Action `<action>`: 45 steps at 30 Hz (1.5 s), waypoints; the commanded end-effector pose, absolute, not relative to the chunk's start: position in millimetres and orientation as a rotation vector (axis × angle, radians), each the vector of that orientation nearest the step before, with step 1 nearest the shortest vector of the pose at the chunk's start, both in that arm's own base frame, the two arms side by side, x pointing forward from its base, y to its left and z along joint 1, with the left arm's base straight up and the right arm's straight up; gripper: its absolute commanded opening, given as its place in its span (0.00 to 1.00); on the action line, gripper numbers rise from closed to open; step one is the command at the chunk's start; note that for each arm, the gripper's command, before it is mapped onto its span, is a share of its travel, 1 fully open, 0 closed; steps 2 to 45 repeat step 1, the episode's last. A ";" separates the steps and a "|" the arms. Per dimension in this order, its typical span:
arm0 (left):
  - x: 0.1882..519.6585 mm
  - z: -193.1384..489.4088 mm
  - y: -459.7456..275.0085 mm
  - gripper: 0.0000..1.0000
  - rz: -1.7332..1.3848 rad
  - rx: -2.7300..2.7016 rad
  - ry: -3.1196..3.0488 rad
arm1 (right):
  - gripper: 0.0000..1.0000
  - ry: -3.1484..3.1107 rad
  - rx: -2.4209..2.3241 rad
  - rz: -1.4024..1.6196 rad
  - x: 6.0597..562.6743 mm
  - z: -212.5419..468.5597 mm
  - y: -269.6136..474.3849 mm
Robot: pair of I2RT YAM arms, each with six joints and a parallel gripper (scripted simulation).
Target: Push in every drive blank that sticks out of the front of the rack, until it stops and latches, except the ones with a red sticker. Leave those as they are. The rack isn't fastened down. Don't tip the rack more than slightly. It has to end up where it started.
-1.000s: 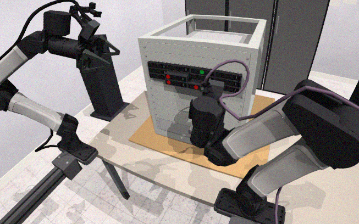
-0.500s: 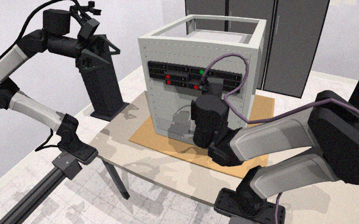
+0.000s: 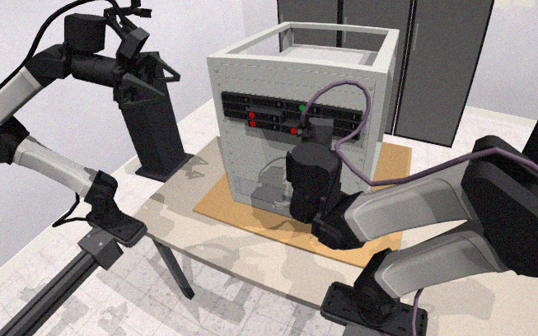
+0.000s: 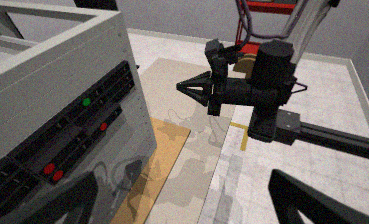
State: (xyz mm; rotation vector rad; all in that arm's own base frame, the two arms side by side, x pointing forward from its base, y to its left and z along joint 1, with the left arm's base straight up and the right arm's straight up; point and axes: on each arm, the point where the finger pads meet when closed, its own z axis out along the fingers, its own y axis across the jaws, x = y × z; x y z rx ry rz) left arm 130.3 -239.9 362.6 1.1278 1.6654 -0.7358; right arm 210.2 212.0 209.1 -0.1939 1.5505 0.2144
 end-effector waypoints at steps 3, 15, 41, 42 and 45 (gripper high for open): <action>130.8 384.5 -239.7 1.00 -0.748 1.093 1.622 | 0.00 1.550 -0.206 0.238 207.7 211.5 217.3; 130.8 384.5 -239.7 1.00 -0.748 1.093 1.622 | 0.00 1.550 -0.206 0.238 207.7 211.5 217.3; 130.8 384.5 -239.7 1.00 -0.748 1.093 1.622 | 0.00 1.550 -0.206 0.238 207.7 211.5 217.3; 130.8 384.5 -239.7 1.00 -0.748 1.093 1.622 | 0.00 1.550 -0.206 0.238 207.7 211.5 217.3; 130.8 384.5 -239.7 1.00 -0.748 1.093 1.622 | 0.00 1.550 -0.206 0.238 207.7 211.5 217.3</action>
